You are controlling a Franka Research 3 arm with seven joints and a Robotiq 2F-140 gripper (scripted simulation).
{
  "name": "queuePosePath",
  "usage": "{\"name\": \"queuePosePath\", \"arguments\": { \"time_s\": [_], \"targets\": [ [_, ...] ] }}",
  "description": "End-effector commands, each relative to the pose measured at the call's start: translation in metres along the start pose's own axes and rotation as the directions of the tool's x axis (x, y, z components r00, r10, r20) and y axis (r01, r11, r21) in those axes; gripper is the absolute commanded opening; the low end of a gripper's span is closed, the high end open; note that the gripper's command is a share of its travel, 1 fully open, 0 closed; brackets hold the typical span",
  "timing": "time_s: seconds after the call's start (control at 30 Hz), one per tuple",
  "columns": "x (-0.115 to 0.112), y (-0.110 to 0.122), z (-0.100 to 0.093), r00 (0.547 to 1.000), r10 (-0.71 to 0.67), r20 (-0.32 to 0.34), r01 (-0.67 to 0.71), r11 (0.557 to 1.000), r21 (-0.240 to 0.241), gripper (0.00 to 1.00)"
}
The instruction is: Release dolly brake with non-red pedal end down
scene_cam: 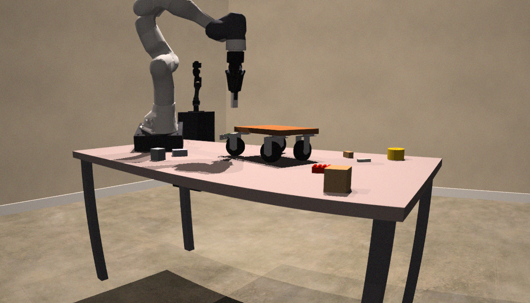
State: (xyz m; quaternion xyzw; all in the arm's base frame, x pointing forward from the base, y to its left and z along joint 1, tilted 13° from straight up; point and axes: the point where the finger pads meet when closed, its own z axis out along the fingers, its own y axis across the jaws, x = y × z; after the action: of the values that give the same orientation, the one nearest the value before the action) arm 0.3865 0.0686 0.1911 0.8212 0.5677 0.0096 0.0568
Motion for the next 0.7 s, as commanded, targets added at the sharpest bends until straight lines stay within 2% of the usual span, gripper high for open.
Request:
{"name": "queuePosePath", "arguments": {
  "time_s": [0.0, 0.1, 0.13, 0.33, 0.37, 0.67],
  "targets": [
    [-0.0044, 0.0000, 0.0001, 0.991, -0.133, 0.005, 0.133, 0.991, -0.007, 0.00],
    [-0.0044, 0.0000, 0.0001, 0.991, -0.133, 0.005, 0.133, 0.991, -0.007, 0.00],
    [-0.0095, -0.0004, -0.0003, 0.976, -0.216, 0.019, 0.216, 0.976, -0.020, 0.00],
    [-0.0095, -0.0004, -0.0003, 0.976, -0.216, 0.019, 0.216, 0.976, -0.020, 0.00],
    [-0.0139, -0.0008, -0.0007, 0.957, -0.287, 0.032, 0.288, 0.957, -0.031, 0.00],
    [-0.0139, -0.0008, -0.0007, 0.957, -0.287, 0.032, 0.288, 0.957, -0.031, 0.00]
  ]
}}
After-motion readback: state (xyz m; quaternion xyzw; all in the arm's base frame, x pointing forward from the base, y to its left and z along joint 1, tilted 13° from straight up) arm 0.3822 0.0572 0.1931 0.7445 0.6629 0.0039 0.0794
